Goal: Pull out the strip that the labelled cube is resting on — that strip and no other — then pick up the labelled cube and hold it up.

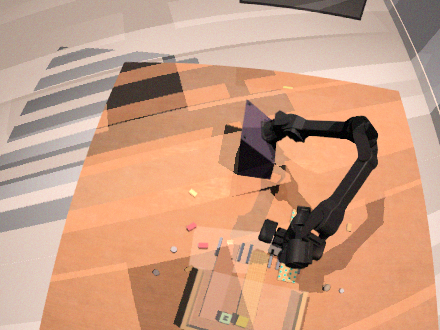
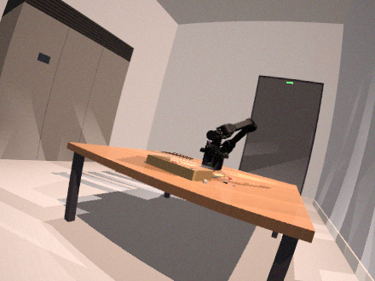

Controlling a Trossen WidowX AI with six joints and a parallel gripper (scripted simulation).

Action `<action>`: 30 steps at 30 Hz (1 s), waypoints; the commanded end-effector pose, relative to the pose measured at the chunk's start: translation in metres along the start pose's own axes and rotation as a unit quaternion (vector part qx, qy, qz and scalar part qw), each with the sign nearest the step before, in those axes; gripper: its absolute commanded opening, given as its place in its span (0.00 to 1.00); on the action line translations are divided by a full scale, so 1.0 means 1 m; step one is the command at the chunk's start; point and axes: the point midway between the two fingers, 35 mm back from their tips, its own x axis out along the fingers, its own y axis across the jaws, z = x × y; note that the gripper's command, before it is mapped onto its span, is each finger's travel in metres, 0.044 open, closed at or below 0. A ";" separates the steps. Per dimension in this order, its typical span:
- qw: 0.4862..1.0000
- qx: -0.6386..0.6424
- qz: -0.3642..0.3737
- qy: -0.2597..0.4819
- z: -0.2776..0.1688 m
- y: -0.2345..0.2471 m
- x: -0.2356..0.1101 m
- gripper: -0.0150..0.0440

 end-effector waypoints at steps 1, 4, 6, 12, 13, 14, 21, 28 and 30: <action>1.000 -0.003 0.003 -0.005 -0.010 -0.005 -0.004 0.25; 1.000 -0.003 0.003 -0.005 -0.019 -0.011 -0.004 0.25; 1.000 -0.003 0.003 -0.005 -0.026 -0.015 -0.004 0.25; 1.000 -0.002 0.003 -0.004 -0.045 -0.026 -0.002 0.25; 1.000 -0.002 0.003 -0.004 -0.049 -0.028 -0.002 0.25; 1.000 -0.002 0.003 -0.004 -0.052 -0.030 -0.002 0.25; 1.000 -0.002 0.002 -0.004 -0.056 -0.033 -0.016 0.25; 1.000 -0.002 0.002 -0.004 -0.057 -0.033 -0.038 0.25; 1.000 -0.002 0.002 -0.004 -0.057 -0.033 -0.038 0.25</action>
